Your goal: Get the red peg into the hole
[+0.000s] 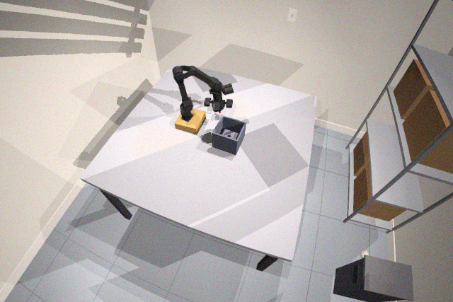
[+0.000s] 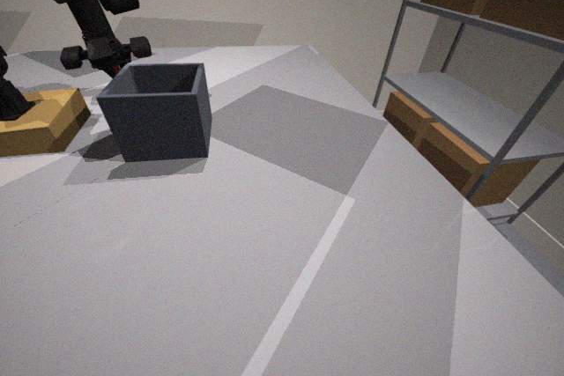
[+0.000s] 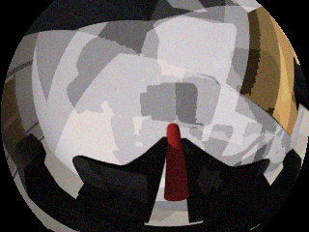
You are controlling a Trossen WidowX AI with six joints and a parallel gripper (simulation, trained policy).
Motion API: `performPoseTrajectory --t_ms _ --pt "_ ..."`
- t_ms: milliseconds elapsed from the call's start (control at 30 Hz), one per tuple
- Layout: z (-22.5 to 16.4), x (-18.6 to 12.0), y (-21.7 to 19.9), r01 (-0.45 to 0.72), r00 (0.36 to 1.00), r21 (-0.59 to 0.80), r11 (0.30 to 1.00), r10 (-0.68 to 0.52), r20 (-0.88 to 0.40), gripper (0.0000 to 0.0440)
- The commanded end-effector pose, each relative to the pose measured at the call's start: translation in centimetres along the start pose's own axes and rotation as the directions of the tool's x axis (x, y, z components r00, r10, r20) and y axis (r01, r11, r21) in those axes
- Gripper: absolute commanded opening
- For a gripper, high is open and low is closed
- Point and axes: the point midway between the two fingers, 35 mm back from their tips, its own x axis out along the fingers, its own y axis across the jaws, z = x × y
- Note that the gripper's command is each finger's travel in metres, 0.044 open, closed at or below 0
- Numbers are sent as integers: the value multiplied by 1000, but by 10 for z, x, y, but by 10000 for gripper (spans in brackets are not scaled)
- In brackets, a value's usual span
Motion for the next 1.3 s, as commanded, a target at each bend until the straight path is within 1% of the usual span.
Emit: performPoseTrajectory --t_ms 0,367,633,967,1267 --pt "-6 -13 10 -41 999 6 999 42 -28 0" --pt "-14 -57 38 -164 984 -8 986 163 -72 0" --pt "-6 -95 58 -258 965 -33 966 255 -62 0" --pt "22 -140 75 -334 943 -49 941 334 -2 0" --pt "59 -159 83 -350 932 -35 936 352 82 0"
